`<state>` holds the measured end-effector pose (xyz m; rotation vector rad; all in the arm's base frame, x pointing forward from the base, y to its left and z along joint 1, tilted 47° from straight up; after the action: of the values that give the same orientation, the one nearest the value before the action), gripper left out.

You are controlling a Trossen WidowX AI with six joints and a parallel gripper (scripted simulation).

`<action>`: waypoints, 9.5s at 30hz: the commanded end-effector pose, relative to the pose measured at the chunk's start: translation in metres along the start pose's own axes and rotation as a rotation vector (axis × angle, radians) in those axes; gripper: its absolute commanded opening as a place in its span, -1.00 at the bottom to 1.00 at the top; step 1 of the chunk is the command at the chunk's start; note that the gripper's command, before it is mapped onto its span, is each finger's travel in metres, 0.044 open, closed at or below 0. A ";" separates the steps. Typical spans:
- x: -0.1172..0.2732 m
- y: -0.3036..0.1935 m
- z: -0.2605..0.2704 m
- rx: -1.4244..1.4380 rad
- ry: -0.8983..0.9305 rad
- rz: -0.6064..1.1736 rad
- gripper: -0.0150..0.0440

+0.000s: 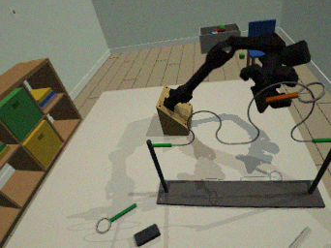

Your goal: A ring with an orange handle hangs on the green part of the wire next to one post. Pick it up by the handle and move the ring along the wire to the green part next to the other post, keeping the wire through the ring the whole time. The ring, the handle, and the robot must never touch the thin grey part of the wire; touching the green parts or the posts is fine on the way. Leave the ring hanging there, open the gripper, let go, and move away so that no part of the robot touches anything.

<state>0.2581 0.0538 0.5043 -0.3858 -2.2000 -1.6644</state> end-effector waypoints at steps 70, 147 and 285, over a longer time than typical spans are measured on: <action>-0.007 -0.010 -0.001 -0.799 0.470 -0.186 -1.00; -0.011 -0.013 0.009 -1.639 0.905 -0.373 -1.00; -0.022 -0.006 0.089 -2.279 1.250 -0.510 -1.00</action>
<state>0.2636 0.1286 0.4755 0.6877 1.1335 -2.4712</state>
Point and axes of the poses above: the point midway between the two fingers, 35 mm back from their tips, its own x axis back along the fingers, its own z axis across the jaws, y = z × x, the point moved 8 cm from there along x, back along the fingers, and after that the axes turned 12 degrees about x, right-handed, at the moved point
